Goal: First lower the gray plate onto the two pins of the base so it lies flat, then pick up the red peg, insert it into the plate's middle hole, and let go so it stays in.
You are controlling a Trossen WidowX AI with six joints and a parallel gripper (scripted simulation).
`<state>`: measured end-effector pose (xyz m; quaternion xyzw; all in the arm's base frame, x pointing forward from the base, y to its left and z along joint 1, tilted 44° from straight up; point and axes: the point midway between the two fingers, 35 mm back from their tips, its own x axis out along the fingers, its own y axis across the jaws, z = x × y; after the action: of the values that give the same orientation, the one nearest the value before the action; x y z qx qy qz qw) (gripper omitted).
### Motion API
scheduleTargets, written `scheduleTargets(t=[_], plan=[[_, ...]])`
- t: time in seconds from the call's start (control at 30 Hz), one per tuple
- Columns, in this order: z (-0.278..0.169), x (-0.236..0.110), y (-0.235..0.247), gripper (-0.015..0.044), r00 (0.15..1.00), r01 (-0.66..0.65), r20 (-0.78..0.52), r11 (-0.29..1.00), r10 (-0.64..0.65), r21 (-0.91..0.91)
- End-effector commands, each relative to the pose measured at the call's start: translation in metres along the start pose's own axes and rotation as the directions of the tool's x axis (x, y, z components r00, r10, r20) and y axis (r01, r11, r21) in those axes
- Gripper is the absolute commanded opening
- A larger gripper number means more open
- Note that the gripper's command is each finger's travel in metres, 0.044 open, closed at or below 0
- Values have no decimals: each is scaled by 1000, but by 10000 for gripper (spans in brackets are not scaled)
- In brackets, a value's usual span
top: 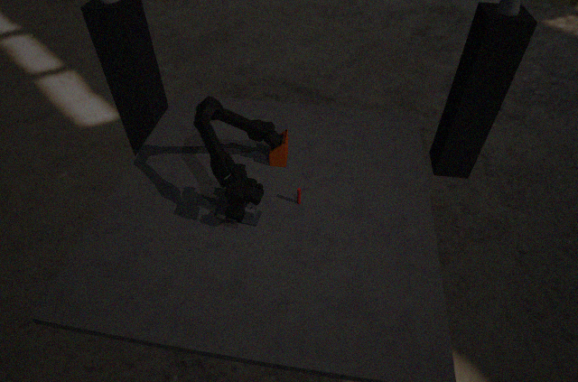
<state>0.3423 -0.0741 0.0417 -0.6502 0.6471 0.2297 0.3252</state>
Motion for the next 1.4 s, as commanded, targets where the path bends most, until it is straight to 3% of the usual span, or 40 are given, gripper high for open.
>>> scheduleTargets(t=[0.0, 0.2, 0.47, 0.7, 0.87, 1.03, 1.2, 1.37], plan=[[2, -22, -5, 440, 1000, 5, 6, 1000, -5, 4], [1, -115, -1, 440, 1000, 1, 5, 1000, -1, 0], [6, -118, -4, 440, 1000, 1, 5, 1000, -1, 13], [51, -122, 12, 440, 1000, -11, 25, 870, -2, 493], [84, -125, 28, 440, 999, -27, 35, 610, -1, 792], [114, -126, 48, 440, 999, -38, 39, 252, 1, 967], [143, -127, 69, 440, 999, -36, 37, -147, 3, 989], [169, -126, 91, 440, 1000, -23, 29, -503, 5, 864]])
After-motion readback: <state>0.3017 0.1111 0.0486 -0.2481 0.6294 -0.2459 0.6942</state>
